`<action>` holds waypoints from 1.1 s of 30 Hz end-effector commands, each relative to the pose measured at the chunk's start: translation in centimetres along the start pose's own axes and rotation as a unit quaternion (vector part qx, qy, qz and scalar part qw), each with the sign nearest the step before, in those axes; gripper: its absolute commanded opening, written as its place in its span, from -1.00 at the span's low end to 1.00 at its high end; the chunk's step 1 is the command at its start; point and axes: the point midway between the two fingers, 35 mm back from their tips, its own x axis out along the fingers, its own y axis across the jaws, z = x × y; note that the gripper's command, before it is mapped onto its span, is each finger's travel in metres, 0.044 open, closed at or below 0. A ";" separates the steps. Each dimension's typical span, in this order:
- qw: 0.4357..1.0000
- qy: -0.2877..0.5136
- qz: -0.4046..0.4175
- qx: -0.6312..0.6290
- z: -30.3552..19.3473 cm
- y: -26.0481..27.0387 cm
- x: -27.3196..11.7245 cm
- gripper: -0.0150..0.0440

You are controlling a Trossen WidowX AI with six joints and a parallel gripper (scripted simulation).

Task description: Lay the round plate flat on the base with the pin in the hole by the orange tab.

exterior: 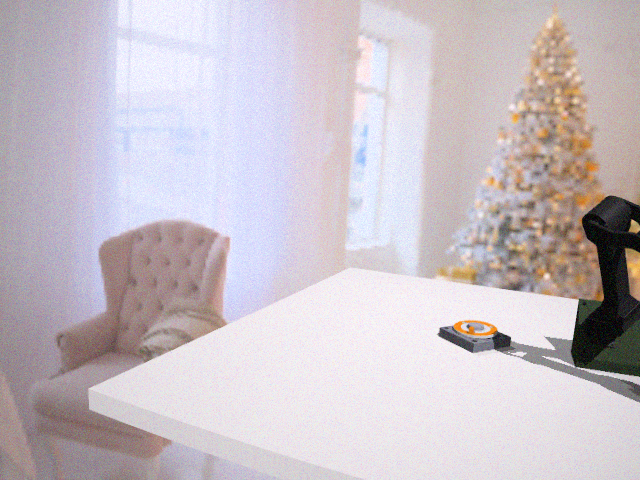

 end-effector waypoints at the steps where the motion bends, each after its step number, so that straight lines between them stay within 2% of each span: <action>1: 1.000 0.004 -0.003 0.003 -0.2 -0.1 -0.2 0.78; 3: 0.999 0.031 -0.027 0.024 -1.5 -1.0 -1.5 0.60; 8: 0.985 0.097 -0.133 0.056 -3.9 -7.0 -7.8 0.15; 10: 0.982 0.105 -0.147 0.059 -4.1 -7.7 -8.7 -0.03; 15: 0.952 0.167 -0.246 0.079 -5.1 -11.9 -16.2 -0.47; 19: 0.933 0.199 -0.293 0.066 -5.0 -13.1 -20.2 -0.49; 24: 0.881 0.268 -0.376 0.099 -5.5 -14.3 -28.2 -0.49; 26: 0.874 0.272 -0.388 0.111 -5.5 -14.2 -29.1 -0.49; 32: 0.790 0.336 -0.480 0.179 -5.7 -13.0 -38.0 -0.49; 33: 0.787 0.338 -0.483 0.181 -5.7 -12.9 -38.2 -0.49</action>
